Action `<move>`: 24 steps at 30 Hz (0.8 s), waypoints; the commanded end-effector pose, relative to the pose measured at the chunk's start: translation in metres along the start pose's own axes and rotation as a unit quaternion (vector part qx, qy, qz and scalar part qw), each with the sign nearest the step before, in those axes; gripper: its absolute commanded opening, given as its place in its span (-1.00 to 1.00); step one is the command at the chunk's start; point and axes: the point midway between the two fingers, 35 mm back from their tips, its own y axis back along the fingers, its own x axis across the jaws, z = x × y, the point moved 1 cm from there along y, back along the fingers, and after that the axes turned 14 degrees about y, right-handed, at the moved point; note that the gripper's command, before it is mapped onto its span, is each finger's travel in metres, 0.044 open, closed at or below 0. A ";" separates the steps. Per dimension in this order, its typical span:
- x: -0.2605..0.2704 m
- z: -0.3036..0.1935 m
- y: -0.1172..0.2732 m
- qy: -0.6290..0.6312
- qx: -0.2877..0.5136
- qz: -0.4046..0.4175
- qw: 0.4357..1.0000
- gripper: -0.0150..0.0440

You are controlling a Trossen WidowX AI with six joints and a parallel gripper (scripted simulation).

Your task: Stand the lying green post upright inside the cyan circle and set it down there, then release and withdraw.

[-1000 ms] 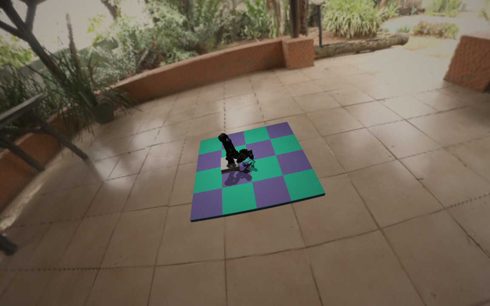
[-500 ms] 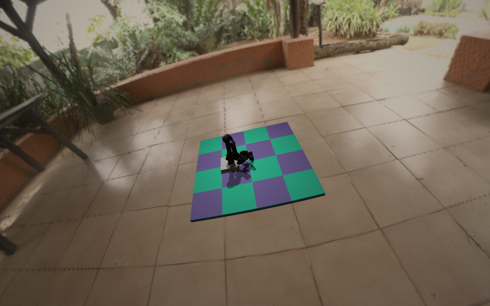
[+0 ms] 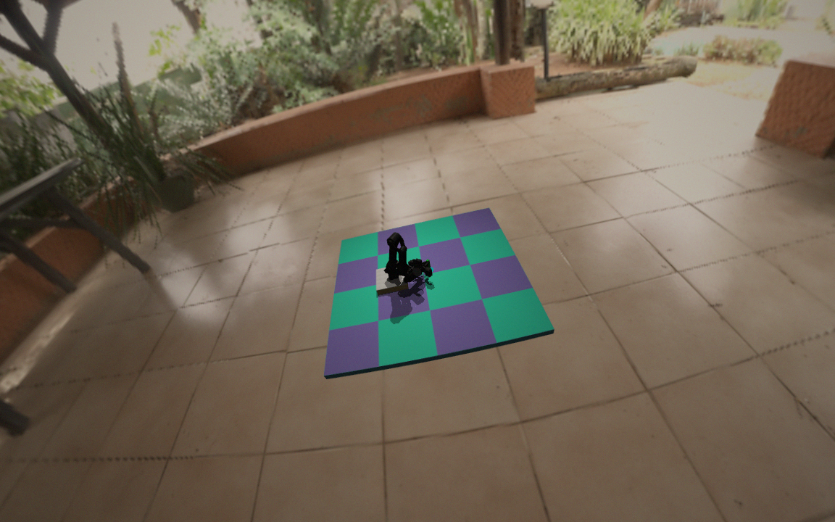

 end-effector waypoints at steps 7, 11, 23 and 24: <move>0.007 -0.008 -0.002 0.003 0.008 -0.003 1.000 -0.42; 0.009 -0.013 -0.003 0.004 0.021 -0.009 1.000 -0.42; 0.012 -0.019 -0.005 0.006 0.038 -0.020 0.999 -0.42; 0.012 -0.019 -0.005 0.006 0.038 -0.020 0.999 -0.42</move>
